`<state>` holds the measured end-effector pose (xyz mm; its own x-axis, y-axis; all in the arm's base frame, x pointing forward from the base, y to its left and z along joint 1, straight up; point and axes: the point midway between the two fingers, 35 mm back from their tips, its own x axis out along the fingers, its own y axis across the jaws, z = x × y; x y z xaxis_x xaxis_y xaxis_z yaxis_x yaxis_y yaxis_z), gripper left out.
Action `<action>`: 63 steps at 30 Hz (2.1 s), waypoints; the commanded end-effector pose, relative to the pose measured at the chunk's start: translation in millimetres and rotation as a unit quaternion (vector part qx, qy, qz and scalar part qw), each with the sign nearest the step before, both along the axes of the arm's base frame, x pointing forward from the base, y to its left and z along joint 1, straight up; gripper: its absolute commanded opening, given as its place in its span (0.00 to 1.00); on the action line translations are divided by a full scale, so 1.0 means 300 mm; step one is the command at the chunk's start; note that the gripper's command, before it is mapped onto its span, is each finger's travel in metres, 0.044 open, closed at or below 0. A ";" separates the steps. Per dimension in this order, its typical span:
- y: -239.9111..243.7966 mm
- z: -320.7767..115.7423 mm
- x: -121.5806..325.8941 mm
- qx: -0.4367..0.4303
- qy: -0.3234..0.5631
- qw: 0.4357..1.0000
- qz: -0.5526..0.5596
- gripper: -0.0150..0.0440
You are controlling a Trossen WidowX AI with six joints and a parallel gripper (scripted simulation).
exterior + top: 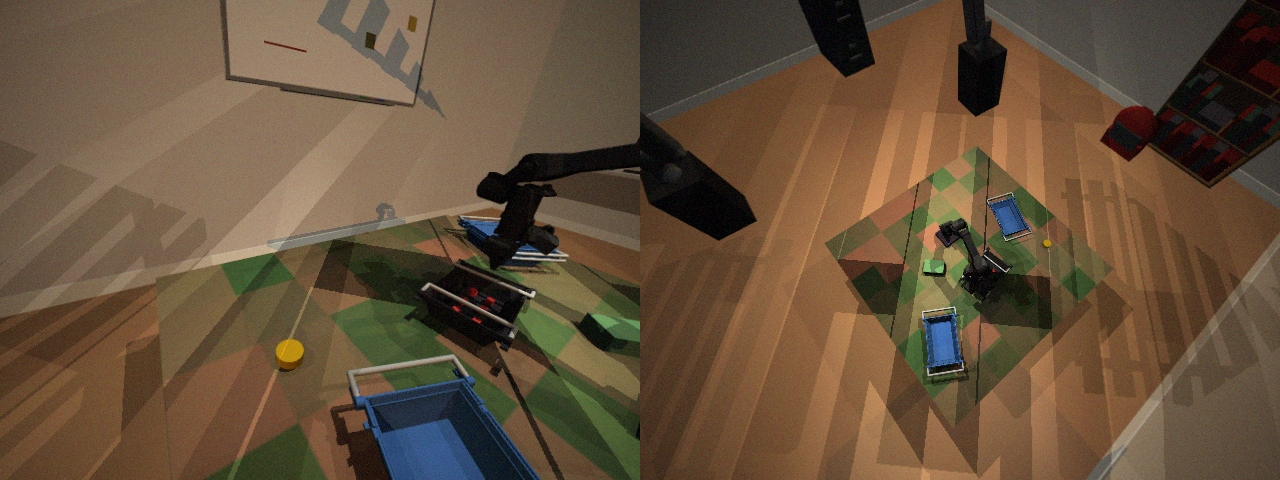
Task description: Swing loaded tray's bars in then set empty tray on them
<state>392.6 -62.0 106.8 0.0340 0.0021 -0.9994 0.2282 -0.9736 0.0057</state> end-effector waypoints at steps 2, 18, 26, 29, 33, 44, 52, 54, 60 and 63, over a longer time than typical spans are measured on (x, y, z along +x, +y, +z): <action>0.001 -0.012 -0.002 0.001 0.004 1.000 0.000 0.40; 0.001 -0.012 -0.002 0.001 0.004 1.000 0.000 0.40; 0.001 -0.012 -0.002 0.001 0.004 1.000 0.000 0.25; 0.001 -0.012 -0.002 0.001 0.004 1.000 0.000 0.25; 0.000 -0.010 -0.002 0.001 0.004 1.000 0.000 0.25; 0.000 -0.010 -0.002 0.001 0.004 1.000 0.000 0.25; 0.000 -0.010 -0.002 0.001 0.004 1.000 0.000 0.25; 0.000 -0.010 -0.002 0.001 0.004 1.000 0.000 0.25; 0.000 -0.010 -0.002 0.001 0.004 1.000 0.000 0.25; 0.000 -0.010 -0.002 0.001 0.004 1.000 0.000 0.25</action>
<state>391.9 -61.9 103.9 0.0266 0.0032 -0.9996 0.2282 -0.9736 0.0029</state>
